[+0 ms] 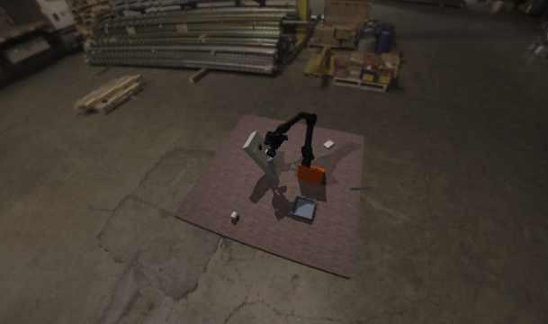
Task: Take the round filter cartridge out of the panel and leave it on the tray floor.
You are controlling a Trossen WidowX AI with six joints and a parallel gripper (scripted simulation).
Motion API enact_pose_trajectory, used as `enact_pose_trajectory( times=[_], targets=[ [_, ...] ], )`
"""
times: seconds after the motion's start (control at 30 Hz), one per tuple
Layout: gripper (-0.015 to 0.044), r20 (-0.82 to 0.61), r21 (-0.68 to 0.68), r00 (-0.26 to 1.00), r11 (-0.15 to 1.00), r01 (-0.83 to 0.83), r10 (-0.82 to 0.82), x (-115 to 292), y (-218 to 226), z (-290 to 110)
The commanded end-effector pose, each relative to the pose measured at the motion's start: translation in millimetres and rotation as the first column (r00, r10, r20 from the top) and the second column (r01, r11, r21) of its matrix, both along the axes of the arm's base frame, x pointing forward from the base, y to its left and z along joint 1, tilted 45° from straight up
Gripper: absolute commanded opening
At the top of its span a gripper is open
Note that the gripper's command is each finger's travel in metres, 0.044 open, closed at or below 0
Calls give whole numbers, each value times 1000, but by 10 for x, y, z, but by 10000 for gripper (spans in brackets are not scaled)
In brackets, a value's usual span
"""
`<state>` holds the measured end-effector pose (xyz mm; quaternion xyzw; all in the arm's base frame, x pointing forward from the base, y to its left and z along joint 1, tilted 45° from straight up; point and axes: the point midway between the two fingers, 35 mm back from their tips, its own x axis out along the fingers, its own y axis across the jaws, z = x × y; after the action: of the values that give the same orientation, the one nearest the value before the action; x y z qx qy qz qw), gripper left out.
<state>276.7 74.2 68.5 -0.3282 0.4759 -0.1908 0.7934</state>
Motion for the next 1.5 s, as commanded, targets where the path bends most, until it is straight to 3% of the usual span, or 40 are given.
enact_pose_trajectory(
  times=[0.0,0.33,1.0,1.23,1.47],
  targets=[
    [0,6,11,1000,1000,-6,6,-66,171,135],
    [0,10,3,1000,1000,-5,5,-293,429,442],
    [0,12,8,1000,1000,-5,5,-246,978,-273],
    [0,-140,0,981,991,-133,132,-431,1112,-390],
    [0,-371,72,859,933,-351,352,-814,1510,-740]
  ],
)
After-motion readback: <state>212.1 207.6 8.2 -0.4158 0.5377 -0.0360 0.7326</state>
